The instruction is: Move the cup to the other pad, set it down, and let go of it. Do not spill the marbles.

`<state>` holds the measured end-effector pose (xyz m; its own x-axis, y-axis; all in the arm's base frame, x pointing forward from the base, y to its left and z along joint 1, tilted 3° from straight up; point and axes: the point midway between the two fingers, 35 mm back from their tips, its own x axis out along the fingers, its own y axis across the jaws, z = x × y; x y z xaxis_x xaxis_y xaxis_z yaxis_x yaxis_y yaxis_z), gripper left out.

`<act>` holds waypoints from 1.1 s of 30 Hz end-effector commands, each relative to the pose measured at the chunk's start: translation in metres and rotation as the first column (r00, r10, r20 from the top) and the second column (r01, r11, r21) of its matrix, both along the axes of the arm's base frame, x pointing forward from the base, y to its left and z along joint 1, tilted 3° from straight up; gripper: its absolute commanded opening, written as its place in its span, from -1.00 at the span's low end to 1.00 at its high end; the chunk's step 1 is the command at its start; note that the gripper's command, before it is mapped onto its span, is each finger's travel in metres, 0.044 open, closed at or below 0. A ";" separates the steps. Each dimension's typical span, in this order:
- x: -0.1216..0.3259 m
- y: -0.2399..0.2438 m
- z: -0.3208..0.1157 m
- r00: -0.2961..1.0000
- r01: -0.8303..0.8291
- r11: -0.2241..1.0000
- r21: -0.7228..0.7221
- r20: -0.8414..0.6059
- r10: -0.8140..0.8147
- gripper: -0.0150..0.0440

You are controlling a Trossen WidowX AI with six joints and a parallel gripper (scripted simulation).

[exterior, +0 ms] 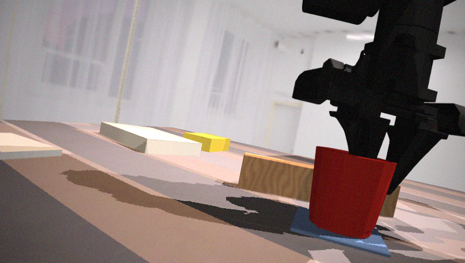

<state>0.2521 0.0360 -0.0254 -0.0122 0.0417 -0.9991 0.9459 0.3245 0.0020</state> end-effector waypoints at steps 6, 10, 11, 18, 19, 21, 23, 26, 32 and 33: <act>-0.004 0.000 -0.006 1.000 0.004 1.000 0.002 -0.009 -0.004 0.01; -0.002 0.000 -0.004 1.000 0.000 1.000 0.000 -0.004 0.000 -0.35; -0.002 0.000 -0.004 1.000 0.000 1.000 0.000 -0.004 0.000 -0.37; -0.002 0.000 -0.004 1.000 0.000 1.000 0.000 -0.004 0.000 -0.49; -0.002 0.000 -0.004 1.000 0.000 1.000 0.000 -0.004 0.000 -0.49; -0.001 0.000 -0.002 1.000 0.000 1.000 0.000 -0.004 0.000 -0.49; 0.000 0.000 0.002 1.000 0.000 1.000 0.000 -0.004 0.000 -0.49; 0.001 -0.001 0.013 1.000 0.001 1.000 0.000 -0.005 -0.001 -0.49; 0.001 -0.002 0.036 1.000 0.003 1.000 0.001 -0.006 -0.003 -0.49; 0.000 -0.002 0.040 1.000 0.003 1.000 0.001 -0.007 -0.003 -0.49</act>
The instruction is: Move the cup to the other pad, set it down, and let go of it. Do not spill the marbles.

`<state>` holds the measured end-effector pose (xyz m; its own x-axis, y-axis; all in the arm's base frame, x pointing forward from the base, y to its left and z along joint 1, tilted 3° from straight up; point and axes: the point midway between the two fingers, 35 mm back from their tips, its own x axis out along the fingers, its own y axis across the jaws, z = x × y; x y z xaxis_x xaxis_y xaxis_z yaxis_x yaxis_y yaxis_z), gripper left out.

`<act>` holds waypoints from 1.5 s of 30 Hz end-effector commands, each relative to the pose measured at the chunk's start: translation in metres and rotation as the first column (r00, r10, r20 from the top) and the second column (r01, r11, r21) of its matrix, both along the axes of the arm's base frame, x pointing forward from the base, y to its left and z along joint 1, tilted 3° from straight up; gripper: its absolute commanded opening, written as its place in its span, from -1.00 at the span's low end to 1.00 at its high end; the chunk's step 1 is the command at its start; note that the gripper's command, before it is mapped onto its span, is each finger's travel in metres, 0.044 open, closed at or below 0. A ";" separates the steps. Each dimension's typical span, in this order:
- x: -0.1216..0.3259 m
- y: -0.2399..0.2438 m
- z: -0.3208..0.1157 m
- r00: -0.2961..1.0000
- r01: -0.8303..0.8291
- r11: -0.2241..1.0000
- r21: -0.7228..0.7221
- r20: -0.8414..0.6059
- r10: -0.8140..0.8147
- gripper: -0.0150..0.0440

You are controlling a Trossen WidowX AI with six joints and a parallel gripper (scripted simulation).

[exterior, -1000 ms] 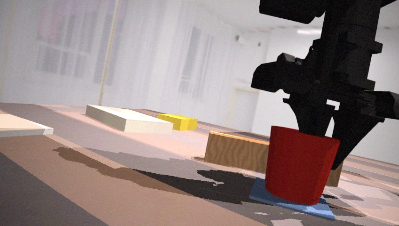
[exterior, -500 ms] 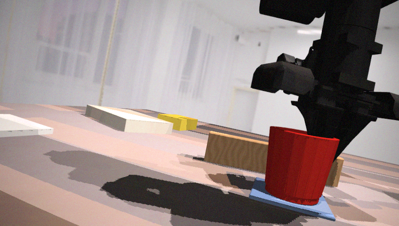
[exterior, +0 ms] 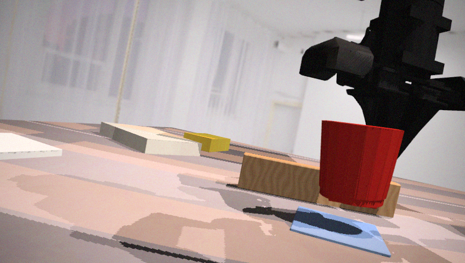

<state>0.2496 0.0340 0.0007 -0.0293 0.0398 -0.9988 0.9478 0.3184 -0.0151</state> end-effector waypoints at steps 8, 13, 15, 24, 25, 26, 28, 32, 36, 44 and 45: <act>-0.001 -0.003 0.038 1.000 -0.002 1.000 0.004 0.009 0.002 -0.49; -0.002 -0.003 0.039 1.000 -0.002 1.000 0.004 0.009 0.002 -0.49; -0.003 -0.004 0.039 1.000 -0.002 1.000 0.004 0.009 0.002 -0.49; -0.003 -0.004 0.037 1.000 0.002 1.000 0.001 0.004 -0.002 -0.49; -0.003 -0.004 0.037 1.000 0.002 1.000 0.001 0.004 -0.002 -0.49; -0.003 -0.004 0.037 1.000 0.002 1.000 0.001 0.004 -0.002 -0.49; -0.003 -0.004 0.037 1.000 0.002 1.000 0.001 0.004 -0.002 -0.49; -0.003 -0.004 0.037 1.000 0.002 1.000 0.001 0.004 -0.002 -0.49; -0.002 -0.008 0.037 1.000 0.002 1.000 0.001 0.005 -0.002 -0.49; -0.001 -0.023 0.037 1.000 0.000 1.000 0.001 0.007 0.000 -0.49; -0.001 -0.024 0.037 1.000 0.000 1.000 0.001 0.007 0.000 -0.49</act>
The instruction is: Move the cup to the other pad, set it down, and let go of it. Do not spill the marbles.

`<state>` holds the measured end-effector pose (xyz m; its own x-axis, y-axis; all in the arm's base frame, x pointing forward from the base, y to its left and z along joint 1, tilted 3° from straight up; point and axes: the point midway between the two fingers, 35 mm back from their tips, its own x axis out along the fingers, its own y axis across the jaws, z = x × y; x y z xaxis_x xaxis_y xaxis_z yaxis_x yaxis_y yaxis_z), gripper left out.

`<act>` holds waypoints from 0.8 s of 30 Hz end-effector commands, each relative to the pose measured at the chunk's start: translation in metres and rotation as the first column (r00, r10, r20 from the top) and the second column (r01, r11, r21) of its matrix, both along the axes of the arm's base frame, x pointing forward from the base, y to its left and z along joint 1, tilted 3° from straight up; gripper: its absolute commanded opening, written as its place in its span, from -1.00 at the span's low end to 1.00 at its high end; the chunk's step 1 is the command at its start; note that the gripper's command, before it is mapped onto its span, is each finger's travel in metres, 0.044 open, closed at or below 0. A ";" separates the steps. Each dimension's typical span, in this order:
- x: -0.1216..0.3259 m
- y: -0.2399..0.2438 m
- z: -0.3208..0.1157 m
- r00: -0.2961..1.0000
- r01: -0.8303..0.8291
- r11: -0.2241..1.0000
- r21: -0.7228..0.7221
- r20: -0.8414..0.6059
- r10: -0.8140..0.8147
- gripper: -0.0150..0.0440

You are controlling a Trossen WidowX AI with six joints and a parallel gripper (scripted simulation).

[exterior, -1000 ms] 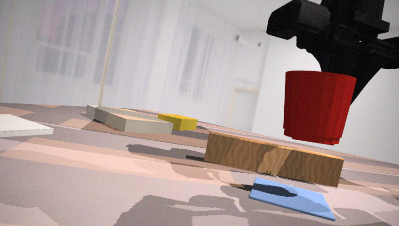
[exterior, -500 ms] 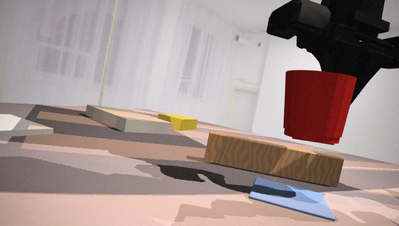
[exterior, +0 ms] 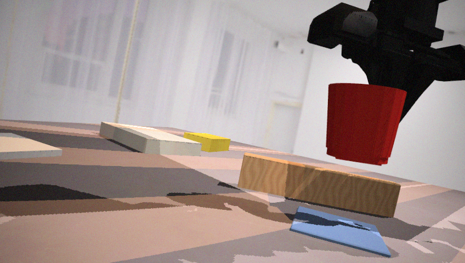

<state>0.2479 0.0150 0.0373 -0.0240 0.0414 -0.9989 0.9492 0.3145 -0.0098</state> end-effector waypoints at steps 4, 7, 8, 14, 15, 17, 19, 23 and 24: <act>0.001 -0.013 0.000 1.000 -0.005 1.000 -0.001 0.002 0.005 -0.49; 0.002 -0.018 0.000 1.000 -0.005 1.000 -0.001 0.003 0.005 -0.49; 0.002 -0.020 0.000 1.000 -0.005 1.000 -0.001 0.003 0.005 -0.49; 0.003 -0.031 -0.001 1.000 -0.005 1.000 -0.002 0.003 0.005 -0.49; 0.003 -0.033 -0.001 1.000 -0.005 1.000 -0.002 0.003 0.005 -0.49; 0.003 -0.037 -0.001 1.000 -0.005 1.000 -0.002 0.003 0.005 -0.49; 0.003 -0.041 -0.001 1.000 -0.006 1.000 -0.003 0.003 0.006 -0.49; 0.004 -0.048 -0.001 1.000 -0.006 1.000 -0.003 0.004 0.006 -0.49; 0.004 -0.050 -0.001 1.000 -0.006 1.000 -0.003 0.004 0.006 -0.49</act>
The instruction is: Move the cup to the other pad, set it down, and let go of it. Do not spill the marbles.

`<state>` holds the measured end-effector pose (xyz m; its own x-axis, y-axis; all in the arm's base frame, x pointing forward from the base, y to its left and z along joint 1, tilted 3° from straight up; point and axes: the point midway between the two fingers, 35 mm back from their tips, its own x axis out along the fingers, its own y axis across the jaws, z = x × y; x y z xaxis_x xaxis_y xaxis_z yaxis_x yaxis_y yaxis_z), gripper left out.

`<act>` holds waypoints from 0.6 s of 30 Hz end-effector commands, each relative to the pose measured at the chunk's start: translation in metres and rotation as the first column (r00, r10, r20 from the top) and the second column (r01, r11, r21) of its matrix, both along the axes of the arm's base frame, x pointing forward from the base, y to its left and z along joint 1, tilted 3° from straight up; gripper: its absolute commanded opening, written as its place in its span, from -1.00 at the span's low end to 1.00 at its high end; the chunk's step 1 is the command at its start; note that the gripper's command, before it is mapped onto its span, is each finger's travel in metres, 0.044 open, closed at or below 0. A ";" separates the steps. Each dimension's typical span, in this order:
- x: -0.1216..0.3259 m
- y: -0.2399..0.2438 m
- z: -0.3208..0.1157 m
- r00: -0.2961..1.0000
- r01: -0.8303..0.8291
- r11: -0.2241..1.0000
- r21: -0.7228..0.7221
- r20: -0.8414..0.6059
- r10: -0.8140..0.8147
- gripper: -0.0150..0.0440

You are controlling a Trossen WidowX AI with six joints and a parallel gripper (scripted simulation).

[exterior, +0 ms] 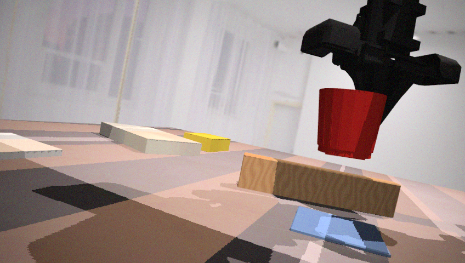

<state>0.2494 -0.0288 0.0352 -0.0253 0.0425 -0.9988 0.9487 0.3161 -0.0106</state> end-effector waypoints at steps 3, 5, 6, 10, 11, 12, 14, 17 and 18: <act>0.002 -0.012 0.001 1.000 -0.004 1.000 -0.005 0.005 0.004 -0.49; 0.003 -0.016 0.001 1.000 -0.004 1.000 -0.005 0.005 0.004 -0.49; 0.003 -0.018 0.000 1.000 -0.004 1.000 -0.005 0.005 0.004 -0.49; 0.003 -0.026 0.000 1.000 -0.004 1.000 -0.006 0.005 0.004 -0.49; 0.003 -0.028 0.000 1.000 -0.004 1.000 -0.006 0.005 0.004 -0.49; 0.003 -0.030 0.000 1.000 -0.004 1.000 -0.006 0.005 0.004 -0.49; 0.003 -0.034 0.000 1.000 -0.004 1.000 -0.007 0.005 0.004 -0.49; 0.003 -0.040 0.000 1.000 -0.004 1.000 -0.007 0.005 0.004 -0.49; 0.003 -0.042 0.000 1.000 -0.004 1.000 -0.007 0.005 0.004 -0.49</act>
<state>0.2505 -0.0634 0.0339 -0.0247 0.0404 -0.9989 0.9486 0.3163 -0.0107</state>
